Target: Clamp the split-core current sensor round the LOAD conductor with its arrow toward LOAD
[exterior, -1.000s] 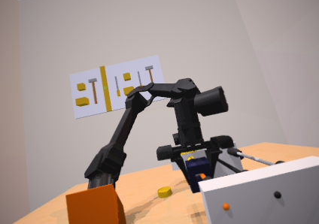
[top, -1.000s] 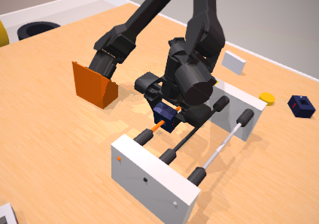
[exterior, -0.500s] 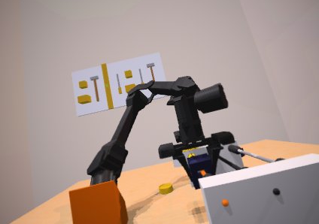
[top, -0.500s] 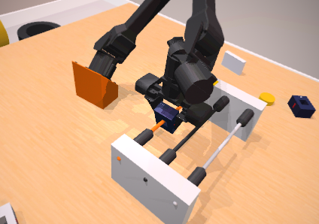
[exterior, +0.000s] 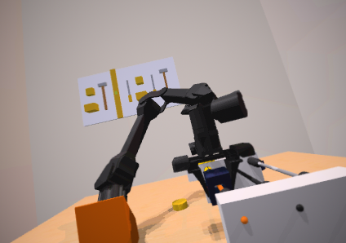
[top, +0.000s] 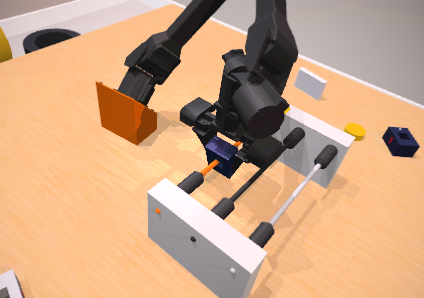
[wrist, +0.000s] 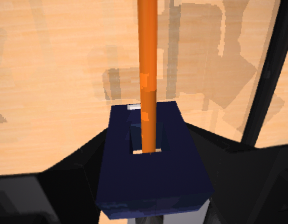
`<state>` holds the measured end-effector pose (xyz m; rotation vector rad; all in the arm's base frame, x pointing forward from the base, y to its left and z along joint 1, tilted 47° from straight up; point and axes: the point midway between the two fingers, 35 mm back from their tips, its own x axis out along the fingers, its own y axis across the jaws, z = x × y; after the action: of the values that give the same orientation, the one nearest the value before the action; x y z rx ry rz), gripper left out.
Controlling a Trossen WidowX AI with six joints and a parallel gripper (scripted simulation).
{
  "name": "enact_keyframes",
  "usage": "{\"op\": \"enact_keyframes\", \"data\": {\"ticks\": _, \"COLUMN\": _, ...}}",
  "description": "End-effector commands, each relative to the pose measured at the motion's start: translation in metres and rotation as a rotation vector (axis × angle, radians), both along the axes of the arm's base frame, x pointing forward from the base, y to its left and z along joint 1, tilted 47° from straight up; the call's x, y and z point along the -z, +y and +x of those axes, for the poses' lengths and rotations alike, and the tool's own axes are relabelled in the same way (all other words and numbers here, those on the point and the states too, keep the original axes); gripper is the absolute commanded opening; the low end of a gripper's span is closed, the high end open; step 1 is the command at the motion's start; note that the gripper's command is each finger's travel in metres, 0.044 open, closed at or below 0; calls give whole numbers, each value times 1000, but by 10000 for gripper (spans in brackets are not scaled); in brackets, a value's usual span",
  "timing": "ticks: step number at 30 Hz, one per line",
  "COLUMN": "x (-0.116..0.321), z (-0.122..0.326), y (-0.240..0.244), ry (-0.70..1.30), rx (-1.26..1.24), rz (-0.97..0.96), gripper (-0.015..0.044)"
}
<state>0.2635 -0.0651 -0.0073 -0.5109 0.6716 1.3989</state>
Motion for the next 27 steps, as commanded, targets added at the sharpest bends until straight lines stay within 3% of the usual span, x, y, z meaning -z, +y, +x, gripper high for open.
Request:
{"op": "enact_keyframes", "data": {"ticks": 1, "x": 0, "z": 0, "y": 0, "ry": -1, "rx": -1, "rz": 0, "gripper": 131}}
{"op": "enact_keyframes", "data": {"ticks": 7, "x": 0, "z": 0, "y": 0, "ry": -1, "rx": -1, "rz": 0, "gripper": 276}}
{"op": "enact_keyframes", "data": {"ticks": 27, "x": 0, "z": 0, "y": 0, "ry": -1, "rx": -1, "rz": 0, "gripper": 276}}
